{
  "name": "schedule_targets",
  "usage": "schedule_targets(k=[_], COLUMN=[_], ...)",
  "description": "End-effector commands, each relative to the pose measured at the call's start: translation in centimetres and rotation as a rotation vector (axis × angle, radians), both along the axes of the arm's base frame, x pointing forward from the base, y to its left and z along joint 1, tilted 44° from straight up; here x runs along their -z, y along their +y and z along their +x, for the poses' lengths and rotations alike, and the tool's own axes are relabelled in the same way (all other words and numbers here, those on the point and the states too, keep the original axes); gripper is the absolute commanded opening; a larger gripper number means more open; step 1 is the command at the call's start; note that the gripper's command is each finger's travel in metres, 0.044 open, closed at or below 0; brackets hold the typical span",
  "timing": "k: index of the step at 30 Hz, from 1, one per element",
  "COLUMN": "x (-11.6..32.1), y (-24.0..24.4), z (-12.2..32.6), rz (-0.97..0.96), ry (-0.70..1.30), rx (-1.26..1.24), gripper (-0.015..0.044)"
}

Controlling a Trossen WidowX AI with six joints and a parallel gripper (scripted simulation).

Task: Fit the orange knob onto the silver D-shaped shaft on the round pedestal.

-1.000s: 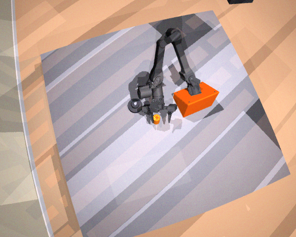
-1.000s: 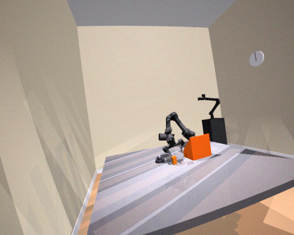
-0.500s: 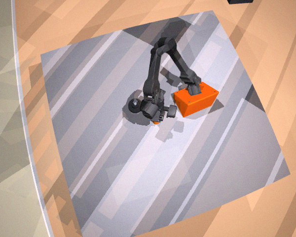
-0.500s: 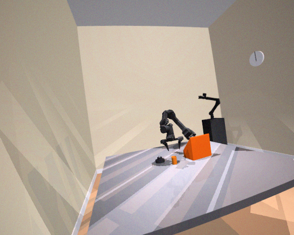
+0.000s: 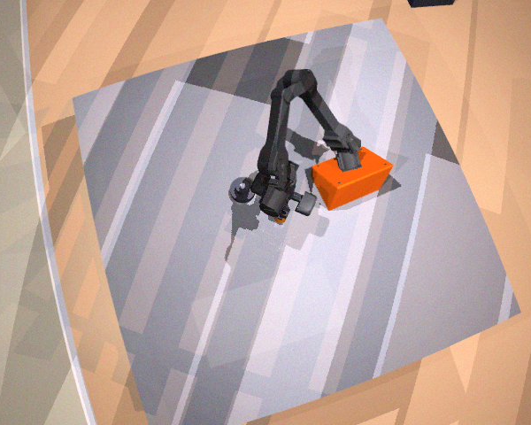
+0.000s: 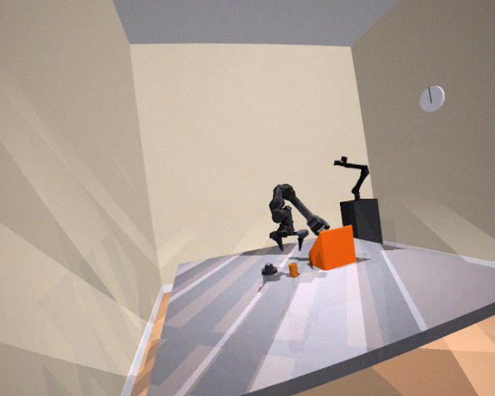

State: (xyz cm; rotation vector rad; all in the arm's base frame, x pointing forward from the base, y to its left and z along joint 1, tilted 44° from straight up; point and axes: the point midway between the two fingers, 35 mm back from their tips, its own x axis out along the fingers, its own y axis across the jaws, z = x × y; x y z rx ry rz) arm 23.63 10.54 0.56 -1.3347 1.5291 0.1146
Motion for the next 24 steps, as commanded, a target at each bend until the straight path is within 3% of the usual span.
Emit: schedule_targets(k=[1,9,24], x=[-0.05,-0.03,-0.03], y=[-0.05,-0.06,-0.06], z=[0.04,0.05,0.05], rz=[0.057,0.188,0.191], ry=[-0.238,-0.721,-0.732], rx=[0.254,0.781,0.793], gripper=[0.044,0.044,0.044])
